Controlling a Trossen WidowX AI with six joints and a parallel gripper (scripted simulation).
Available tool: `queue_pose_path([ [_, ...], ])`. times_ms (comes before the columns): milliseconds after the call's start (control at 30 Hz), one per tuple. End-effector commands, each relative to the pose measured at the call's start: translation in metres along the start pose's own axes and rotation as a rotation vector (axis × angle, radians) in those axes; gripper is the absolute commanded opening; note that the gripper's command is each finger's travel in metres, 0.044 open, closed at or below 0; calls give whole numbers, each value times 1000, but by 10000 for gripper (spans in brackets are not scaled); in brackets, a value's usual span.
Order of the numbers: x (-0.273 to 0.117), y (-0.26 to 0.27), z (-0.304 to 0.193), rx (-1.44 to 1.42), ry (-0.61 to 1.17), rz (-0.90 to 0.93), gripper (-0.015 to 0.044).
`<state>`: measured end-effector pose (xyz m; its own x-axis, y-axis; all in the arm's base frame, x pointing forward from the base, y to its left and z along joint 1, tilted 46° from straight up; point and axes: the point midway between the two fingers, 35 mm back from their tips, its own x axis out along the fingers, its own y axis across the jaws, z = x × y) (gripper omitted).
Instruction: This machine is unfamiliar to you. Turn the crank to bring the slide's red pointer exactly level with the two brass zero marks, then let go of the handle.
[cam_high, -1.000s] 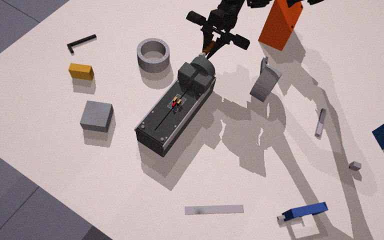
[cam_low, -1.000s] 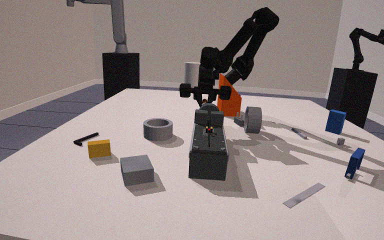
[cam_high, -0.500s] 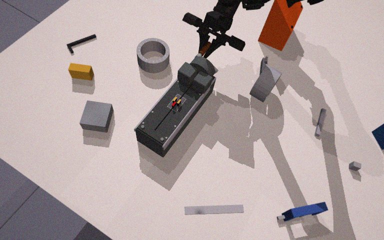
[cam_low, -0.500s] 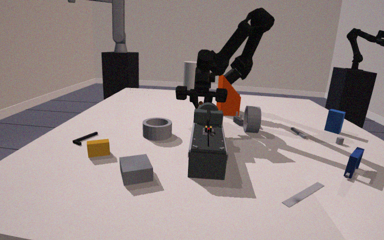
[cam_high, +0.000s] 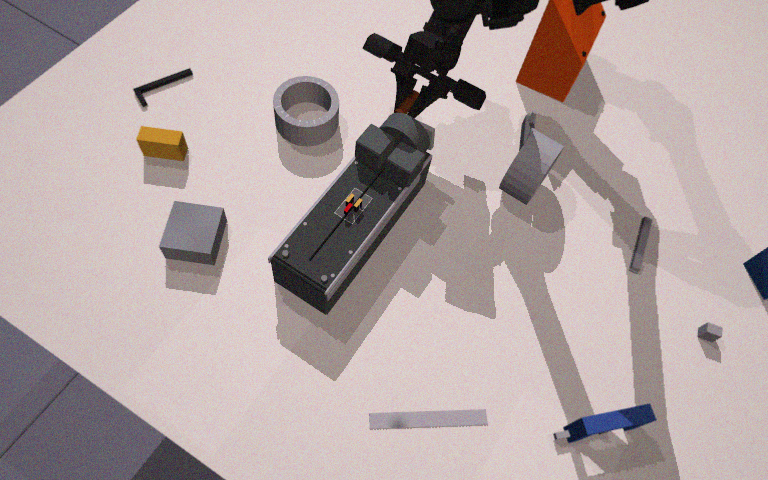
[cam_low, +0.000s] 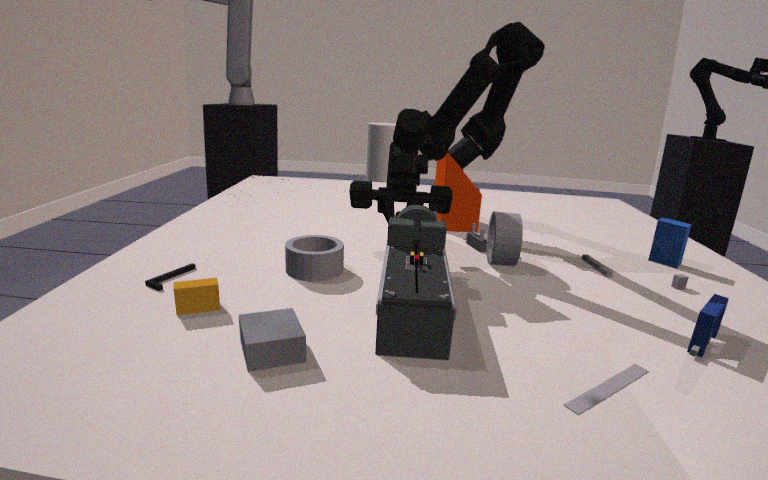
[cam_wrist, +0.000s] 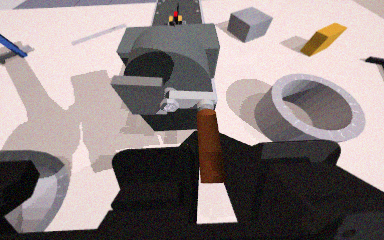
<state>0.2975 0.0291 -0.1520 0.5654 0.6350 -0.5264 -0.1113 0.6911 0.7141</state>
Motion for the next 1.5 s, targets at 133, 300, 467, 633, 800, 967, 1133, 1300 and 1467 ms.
queue_pose_path([
  [133, 11, 5, -10, 5, 11, -4, 0],
  [300, 14, 9, -13, 6, 11, -4, 0],
  [467, 17, 14, -16, 7, 11, -3, 0],
  [633, 18, 18, -18, 7, 11, -3, 0],
  [800, 19, 22, -19, 7, 12, -3, 0],
  [967, 20, 26, -19, 8, 12, -3, 0],
  [1133, 20, 29, -20, 8, 12, -3, 0],
  [1300, 20, 32, -20, 8, 12, -3, 0],
  [1467, 20, 35, -20, 8, 12, -3, 0],
])
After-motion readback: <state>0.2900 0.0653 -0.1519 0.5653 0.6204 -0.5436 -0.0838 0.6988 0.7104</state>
